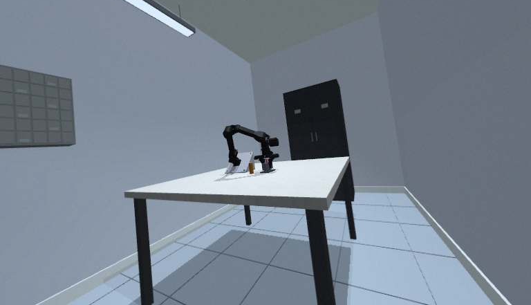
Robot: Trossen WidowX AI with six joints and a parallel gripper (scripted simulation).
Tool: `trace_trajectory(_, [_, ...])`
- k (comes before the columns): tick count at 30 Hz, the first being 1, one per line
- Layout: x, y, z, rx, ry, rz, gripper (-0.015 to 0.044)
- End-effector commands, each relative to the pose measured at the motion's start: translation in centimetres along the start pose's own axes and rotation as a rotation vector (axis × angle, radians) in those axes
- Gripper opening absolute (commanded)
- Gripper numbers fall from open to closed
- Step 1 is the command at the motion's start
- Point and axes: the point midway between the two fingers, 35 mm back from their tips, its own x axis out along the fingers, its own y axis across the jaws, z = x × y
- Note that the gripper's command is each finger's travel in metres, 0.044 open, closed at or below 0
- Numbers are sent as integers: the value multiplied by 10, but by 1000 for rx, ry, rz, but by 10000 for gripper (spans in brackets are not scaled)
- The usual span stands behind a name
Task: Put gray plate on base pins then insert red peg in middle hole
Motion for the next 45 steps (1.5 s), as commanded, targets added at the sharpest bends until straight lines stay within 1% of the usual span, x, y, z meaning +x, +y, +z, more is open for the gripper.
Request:
trace_trajectory(1, [-1, 0, 0, 2, 0, 0, 0])
trace_trajectory(3, [-1, 0, 0, 2, 0, 0, 0])
trace_trajectory(20, [-1, 0, 0, 2, 0, 0, 440])
trace_trajectory(23, [-1, 0, 0, 2, 0, 0, 440])
trace_trajectory(25, [-10, -2, 1, 1, -2, 0, 440])
trace_trajectory(31, [-96, -4, 3, -1, -3, 0, 440])
trace_trajectory(33, [-115, -1, 2, -1, 1, 1, 440])
trace_trajectory(41, [-117, -5, 4, 13, 1, 0, 440])
trace_trajectory(45, [-120, 0, 28, 286, -10, -1, 440])
